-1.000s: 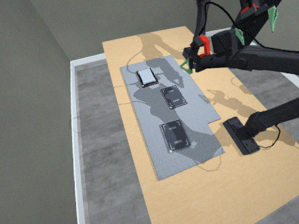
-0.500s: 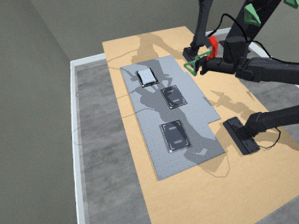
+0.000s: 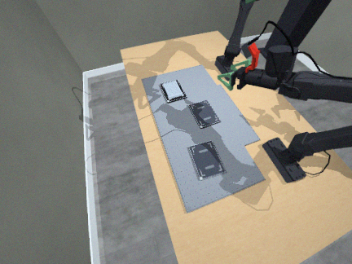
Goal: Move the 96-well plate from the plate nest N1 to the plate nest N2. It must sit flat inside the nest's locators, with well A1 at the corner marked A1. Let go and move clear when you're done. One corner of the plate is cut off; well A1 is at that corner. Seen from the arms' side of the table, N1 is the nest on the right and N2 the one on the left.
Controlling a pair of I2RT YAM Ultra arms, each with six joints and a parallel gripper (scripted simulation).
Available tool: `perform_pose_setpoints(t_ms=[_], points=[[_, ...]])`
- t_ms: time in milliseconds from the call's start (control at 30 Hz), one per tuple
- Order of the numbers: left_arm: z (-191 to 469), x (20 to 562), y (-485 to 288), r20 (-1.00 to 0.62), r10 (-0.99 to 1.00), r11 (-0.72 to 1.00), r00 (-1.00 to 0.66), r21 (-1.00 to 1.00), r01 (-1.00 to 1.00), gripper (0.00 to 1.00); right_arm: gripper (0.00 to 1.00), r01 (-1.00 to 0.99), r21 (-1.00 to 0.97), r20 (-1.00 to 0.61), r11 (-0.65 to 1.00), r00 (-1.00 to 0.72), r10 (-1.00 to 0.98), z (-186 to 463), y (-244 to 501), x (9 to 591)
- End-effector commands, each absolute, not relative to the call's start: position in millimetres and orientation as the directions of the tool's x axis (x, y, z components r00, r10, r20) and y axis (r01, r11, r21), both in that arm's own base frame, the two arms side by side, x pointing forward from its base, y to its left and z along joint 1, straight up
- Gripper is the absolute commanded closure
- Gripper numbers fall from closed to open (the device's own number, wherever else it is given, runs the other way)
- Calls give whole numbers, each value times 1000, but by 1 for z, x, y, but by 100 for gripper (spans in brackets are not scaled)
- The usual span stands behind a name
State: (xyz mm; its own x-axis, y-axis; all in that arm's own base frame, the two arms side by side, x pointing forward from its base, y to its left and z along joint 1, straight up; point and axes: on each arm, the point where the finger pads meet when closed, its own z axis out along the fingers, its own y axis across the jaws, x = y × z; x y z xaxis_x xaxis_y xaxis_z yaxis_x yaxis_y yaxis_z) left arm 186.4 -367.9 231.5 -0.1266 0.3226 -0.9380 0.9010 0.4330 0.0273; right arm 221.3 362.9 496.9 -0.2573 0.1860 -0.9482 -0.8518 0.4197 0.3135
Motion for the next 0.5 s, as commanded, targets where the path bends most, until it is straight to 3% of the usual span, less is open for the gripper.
perform_pose_setpoints(t_ms=[0,200,267,467], points=[[246,190,-363,-954,278,454,-114,26,891,0,0,-826,284,-954,486,-195,226,507,339,273],[246,190,-363,-954,278,453,-114,26,891,0,0,-597,285,-958,750,-213,194,450,245,383],[246,190,-363,-954,278,453,-114,26,891,0,0,-597,285,-958,750,-213,194,450,245,383],[246,190,-363,-954,278,453,-114,26,891,0,0,-342,223,-908,913,-413,67,331,165,434]])
